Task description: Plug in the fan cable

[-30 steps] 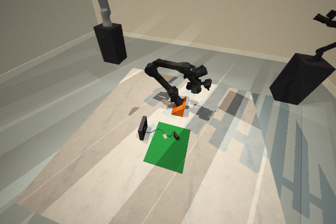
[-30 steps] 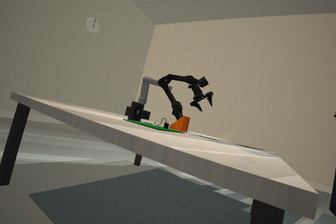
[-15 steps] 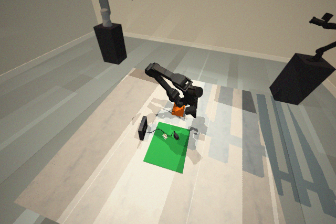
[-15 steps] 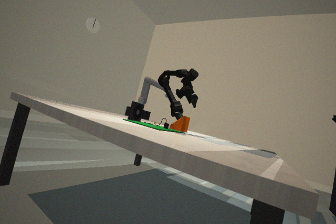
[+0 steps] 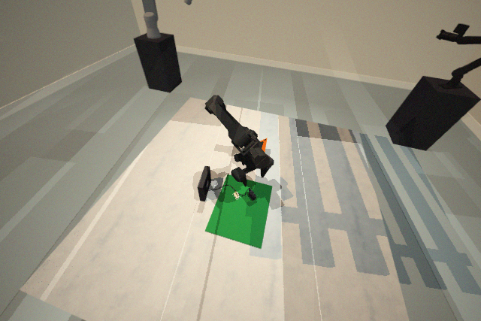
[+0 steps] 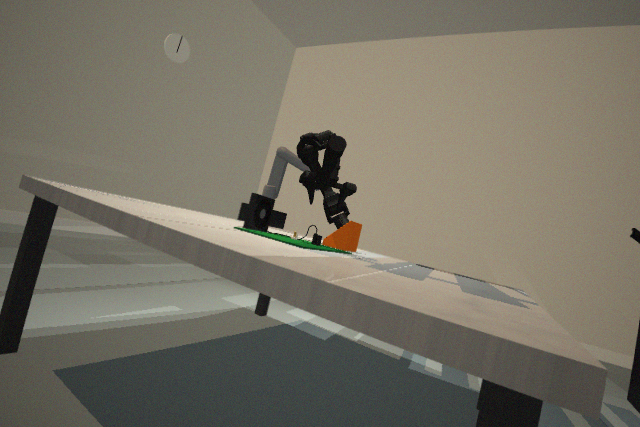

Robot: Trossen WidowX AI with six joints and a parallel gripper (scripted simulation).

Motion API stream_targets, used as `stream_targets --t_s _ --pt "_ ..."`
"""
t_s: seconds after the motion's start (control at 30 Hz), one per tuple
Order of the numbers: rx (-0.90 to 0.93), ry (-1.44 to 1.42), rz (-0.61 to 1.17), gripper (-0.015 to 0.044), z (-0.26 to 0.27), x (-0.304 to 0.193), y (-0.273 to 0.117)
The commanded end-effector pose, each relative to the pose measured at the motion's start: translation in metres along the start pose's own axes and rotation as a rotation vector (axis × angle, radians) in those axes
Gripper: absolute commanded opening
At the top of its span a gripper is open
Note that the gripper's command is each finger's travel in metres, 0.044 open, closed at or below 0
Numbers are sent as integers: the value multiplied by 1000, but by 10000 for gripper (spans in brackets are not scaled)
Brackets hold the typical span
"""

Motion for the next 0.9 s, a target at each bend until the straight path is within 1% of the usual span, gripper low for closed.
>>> stream_targets --t_s 0.0,0.17,0.4,0.87 --pt "6 14 -7 440 3 2 14" --pt "9 14 -8 440 4 15 58" --pt "9 14 -8 440 4 16 63" --pt "9 14 -8 440 5 21 84"
Point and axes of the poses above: the point midway between the two fingers, 35 mm back from their tips, its own y axis out along the fingers, its own z axis across the jaws, x = y × z, the point moved 1 cm from there along -y, back along the fingers, and after that the axes turned 3 degrees about y, right-handed, at the moved point
